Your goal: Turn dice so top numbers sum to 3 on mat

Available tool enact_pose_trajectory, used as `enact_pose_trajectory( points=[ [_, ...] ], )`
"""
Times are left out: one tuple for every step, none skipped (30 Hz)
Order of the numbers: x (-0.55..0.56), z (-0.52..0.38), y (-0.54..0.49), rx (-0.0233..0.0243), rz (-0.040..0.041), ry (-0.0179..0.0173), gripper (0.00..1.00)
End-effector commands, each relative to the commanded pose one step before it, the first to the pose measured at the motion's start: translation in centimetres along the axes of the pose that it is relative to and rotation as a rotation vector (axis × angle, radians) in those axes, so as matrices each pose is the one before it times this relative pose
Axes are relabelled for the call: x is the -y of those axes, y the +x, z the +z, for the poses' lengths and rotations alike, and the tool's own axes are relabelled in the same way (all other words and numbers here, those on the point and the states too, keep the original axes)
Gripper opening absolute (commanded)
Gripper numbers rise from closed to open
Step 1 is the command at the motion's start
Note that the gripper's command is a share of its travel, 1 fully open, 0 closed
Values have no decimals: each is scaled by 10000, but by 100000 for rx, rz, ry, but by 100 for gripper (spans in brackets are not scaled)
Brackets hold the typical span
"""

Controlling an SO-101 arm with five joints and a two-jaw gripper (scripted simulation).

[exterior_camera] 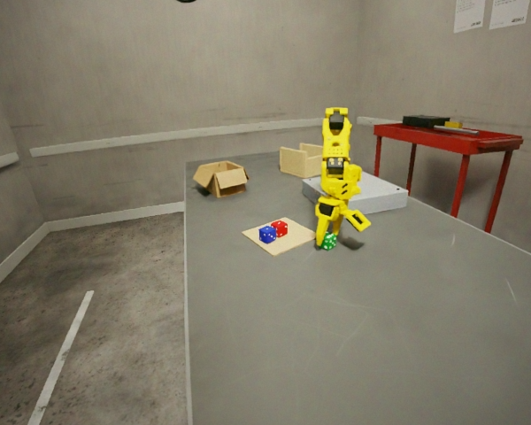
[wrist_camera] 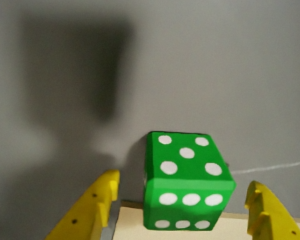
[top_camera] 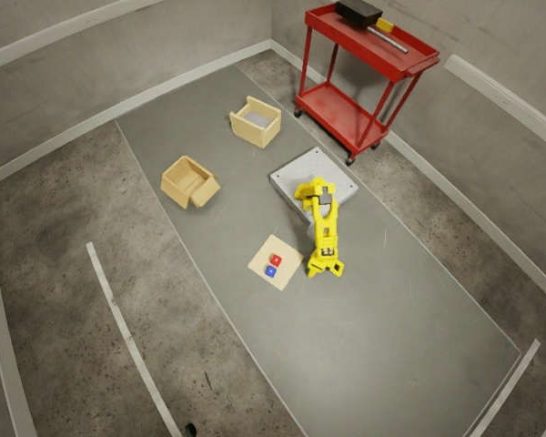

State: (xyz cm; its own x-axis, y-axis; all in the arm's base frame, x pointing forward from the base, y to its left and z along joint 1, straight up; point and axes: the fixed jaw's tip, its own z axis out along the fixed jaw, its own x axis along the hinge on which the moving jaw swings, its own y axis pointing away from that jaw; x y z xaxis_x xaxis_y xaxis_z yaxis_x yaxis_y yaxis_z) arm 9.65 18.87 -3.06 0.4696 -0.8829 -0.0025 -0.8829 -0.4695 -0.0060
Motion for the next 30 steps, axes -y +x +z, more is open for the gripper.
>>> enact_pose_trajectory(
  points=[
    [-5041,6573,1360,-1102,-1642,-1884,35],
    [-36,337,25,0,0,0,35],
    [-26,235,21,0,0,0,35],
    [-21,151,10,0,0,0,35],
    [-5,84,11,0,0,0,35],
    [-5,30,0,0,0,0,35],
    [0,6,0,0,0,0,35],
    [0,0,0,0,0,0,35],
    [0,0,0,0,0,0,35],
    [-2,-5,1,2,1,0,35],
    [12,0,0,0,0,0,35],
    [18,6,0,0,0,0,35],
    [42,-1,-5,0,0,0,35],
    [60,-1,1,0,0,0,35],
    [84,-2,-5,0,0,0,35],
    [114,-3,-4,0,0,0,34],
    [144,2,-4,0,0,-3,34],
    [174,2,-9,0,0,0,34],
    [204,-5,-3,3,0,0,34],
    [234,0,-8,0,0,0,33],
    [270,-1,-8,0,0,0,33],
    [300,-2,-7,3,0,0,32],
    [324,-2,-7,0,0,0,32],
    [354,3,-12,0,0,0,31],
    [0,0,0,0,0,0,31],
    [0,0,0,0,0,0,31],
    [376,-5,-6,3,1,-2,30],
    [396,0,-7,0,0,0,30],
    [414,0,-7,3,0,0,29],
    [432,0,-7,0,0,0,28]
  ],
)
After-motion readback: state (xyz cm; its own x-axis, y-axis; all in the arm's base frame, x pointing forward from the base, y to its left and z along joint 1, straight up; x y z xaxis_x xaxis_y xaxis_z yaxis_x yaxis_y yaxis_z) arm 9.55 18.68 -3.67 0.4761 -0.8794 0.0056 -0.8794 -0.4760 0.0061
